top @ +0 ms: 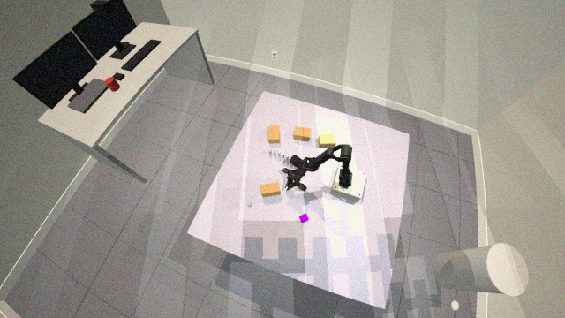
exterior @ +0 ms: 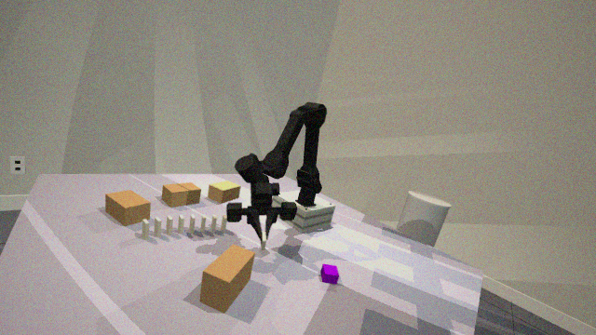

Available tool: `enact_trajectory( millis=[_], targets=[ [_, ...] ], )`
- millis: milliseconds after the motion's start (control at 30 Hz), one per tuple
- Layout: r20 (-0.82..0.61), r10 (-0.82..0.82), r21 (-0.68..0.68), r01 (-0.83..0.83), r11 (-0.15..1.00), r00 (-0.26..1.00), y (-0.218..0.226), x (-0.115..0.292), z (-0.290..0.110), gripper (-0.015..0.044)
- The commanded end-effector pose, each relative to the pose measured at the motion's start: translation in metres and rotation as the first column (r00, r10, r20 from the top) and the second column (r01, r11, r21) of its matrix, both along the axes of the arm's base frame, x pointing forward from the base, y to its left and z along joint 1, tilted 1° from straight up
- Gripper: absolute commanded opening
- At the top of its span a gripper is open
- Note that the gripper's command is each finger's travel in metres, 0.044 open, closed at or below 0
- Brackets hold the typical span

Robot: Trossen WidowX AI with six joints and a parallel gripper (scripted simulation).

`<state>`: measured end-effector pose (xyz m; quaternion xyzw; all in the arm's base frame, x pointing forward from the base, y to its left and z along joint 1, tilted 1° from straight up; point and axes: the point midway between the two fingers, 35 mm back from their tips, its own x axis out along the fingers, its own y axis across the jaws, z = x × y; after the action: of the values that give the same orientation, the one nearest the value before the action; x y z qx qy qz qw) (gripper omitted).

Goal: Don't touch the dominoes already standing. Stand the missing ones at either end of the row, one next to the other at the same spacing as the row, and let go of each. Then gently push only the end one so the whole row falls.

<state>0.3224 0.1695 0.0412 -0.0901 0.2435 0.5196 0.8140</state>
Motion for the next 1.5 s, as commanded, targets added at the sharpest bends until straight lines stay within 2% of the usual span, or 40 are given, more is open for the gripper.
enact_trajectory(
  millis=[0,733,1233,1467],
  targets=[
    [0.019,0.006,0.065,-0.007,0.998,1.000,-0.005,-0.005,-0.001,0.0027],
    [0.218,0.075,0.306,-0.141,0.941,0.973,-0.035,-0.049,0.018,0.0027],
    [0.360,0.156,0.354,-0.289,0.889,0.920,-0.051,-0.102,0.035,0.0027],
    [0.366,0.160,0.354,-0.296,0.887,0.917,-0.051,-0.104,0.036,0.0027]
  ],
)
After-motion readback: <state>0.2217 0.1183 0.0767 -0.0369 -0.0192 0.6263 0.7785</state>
